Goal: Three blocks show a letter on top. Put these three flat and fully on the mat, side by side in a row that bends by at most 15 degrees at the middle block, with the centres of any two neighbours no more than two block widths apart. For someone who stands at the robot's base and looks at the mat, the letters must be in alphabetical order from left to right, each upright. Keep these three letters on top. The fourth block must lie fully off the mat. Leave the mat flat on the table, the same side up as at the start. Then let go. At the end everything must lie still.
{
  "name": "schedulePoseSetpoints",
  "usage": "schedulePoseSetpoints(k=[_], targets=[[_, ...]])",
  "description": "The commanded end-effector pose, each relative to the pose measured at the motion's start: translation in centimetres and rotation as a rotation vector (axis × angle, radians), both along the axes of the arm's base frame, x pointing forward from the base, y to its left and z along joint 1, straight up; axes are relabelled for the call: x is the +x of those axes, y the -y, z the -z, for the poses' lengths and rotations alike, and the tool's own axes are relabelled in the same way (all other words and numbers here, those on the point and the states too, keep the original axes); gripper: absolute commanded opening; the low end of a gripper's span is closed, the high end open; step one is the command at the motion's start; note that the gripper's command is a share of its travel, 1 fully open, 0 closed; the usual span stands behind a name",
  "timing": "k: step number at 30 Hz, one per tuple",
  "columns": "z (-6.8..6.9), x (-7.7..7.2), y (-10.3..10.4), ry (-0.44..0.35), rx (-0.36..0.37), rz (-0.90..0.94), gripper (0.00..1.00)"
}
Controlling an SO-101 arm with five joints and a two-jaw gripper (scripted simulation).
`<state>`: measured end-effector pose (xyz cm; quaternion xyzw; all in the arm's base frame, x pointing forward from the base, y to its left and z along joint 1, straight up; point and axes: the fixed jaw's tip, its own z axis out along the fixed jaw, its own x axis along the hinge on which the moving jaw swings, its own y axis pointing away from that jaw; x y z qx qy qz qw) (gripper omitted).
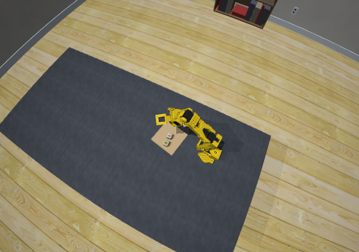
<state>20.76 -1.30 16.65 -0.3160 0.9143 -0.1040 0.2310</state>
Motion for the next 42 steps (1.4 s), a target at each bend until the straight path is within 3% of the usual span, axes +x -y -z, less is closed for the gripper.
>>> schedulePoseSetpoints(k=[1, 16, 18, 33, 42], targets=[[-1.4, 0.3, 0.4, 0.076, 0.042, 0.1, 0.32], [-1.8, 1.9, 3.2, 0.133, 0.384, 0.788, 0.32], [-1.8, 1.9, 3.2, 0.133, 0.384, 0.788, 0.32], [-2.0, 2.9, 6.2, 0.213, 0.68, 1.361, 0.32], [-2.1, 3.1, 7.2, 0.245, 0.777, 1.541, 0.32]])
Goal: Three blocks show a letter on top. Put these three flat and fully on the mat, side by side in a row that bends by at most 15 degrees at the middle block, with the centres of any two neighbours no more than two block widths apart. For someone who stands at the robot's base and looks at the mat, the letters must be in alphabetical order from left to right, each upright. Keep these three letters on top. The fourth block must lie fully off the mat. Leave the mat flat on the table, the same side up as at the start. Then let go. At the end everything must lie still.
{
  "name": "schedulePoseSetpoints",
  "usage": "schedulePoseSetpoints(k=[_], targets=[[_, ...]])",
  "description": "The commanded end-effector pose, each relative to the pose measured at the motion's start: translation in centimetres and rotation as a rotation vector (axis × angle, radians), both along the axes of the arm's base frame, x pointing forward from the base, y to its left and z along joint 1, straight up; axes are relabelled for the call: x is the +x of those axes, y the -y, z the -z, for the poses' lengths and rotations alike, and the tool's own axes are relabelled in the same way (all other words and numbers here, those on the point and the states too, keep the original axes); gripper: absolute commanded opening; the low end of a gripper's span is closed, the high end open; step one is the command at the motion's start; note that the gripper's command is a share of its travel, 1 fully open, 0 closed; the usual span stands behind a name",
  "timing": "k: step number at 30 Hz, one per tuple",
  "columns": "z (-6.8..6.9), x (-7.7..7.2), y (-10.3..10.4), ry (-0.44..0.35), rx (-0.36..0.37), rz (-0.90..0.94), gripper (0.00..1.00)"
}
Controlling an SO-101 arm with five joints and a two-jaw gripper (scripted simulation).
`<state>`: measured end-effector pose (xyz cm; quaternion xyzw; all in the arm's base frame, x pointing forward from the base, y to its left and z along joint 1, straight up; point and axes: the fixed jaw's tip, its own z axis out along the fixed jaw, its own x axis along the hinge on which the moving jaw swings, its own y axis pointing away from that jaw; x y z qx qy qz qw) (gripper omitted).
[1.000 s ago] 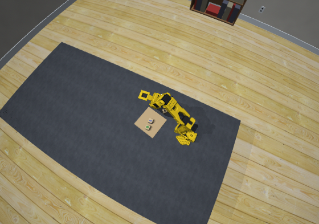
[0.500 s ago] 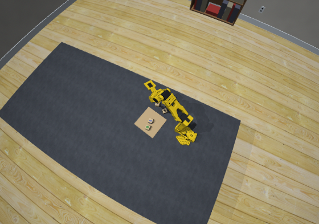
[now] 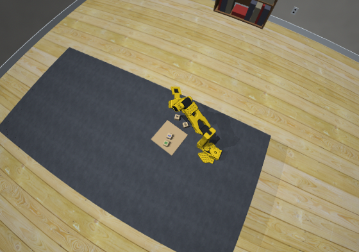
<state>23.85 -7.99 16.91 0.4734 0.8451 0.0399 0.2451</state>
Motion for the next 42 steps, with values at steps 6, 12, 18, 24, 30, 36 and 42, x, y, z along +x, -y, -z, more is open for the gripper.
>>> schedulePoseSetpoints(k=[6, 12, 18, 24, 30, 36, 42], targets=[[-1.8, 0.0, 1.1, 0.113, 0.055, 0.187, 0.32], [-1.8, 0.1, 1.4, 0.121, 0.076, 0.232, 0.32], [-1.8, 0.1, 1.6, 0.128, 0.091, 0.266, 0.32], [-1.8, 0.1, 1.6, 0.129, 0.095, 0.273, 0.32], [-1.7, 0.1, 1.6, 0.125, 0.096, 0.273, 0.32], [0.1, 0.5, 1.8, 0.05, 0.116, 0.278, 0.32], [4.0, 1.0, 2.0, -0.113, 0.159, 0.288, 0.32]])
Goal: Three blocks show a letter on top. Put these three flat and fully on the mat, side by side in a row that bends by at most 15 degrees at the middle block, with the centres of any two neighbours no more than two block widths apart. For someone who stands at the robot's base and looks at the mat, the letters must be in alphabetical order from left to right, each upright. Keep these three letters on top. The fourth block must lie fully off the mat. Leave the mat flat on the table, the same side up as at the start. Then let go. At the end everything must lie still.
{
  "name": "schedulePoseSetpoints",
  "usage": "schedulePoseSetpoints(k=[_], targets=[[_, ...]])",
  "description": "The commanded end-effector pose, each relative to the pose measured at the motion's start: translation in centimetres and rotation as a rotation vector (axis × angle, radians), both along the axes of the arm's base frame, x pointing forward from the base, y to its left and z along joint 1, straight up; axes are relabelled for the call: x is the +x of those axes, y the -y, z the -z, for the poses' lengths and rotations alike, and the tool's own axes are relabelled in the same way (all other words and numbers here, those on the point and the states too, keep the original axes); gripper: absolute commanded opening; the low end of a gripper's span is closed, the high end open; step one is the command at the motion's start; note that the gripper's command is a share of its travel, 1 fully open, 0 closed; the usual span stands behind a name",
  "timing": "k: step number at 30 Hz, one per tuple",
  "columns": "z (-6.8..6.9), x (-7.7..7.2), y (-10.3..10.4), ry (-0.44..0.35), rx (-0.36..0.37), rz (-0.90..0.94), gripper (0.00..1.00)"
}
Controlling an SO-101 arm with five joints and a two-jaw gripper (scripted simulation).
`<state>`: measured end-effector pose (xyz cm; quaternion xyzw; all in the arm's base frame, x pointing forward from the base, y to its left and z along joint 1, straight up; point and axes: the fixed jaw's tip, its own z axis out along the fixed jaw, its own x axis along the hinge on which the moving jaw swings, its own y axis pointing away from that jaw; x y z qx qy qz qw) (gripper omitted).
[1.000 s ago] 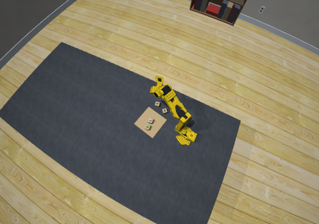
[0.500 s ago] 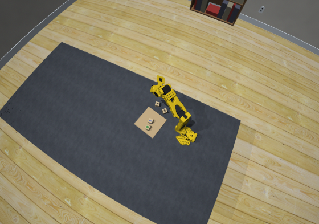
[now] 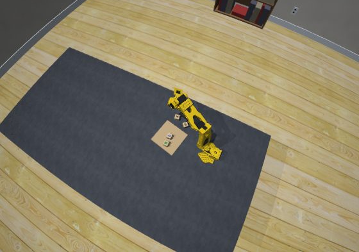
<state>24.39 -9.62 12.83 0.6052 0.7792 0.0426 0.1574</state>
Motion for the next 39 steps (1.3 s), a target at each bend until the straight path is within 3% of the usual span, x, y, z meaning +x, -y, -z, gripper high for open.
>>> schedulePoseSetpoints(k=[1, 2, 9, 13, 36, 39], targets=[[0.0, 0.4, 0.4, 0.011, -0.002, 0.011, 0.32], [0.0, 0.4, 0.4, 0.011, -0.002, 0.011, 0.32], [4.4, 0.2, 0.3, -0.164, 0.071, 0.011, 0.32], [5.6, 0.0, 0.2, -0.211, 0.091, 0.011, 0.32], [5.9, 0.0, 0.2, -0.22, 0.094, 0.011, 0.32], [5.4, 0.0, 0.5, -0.202, 0.088, 0.022, 0.32]])
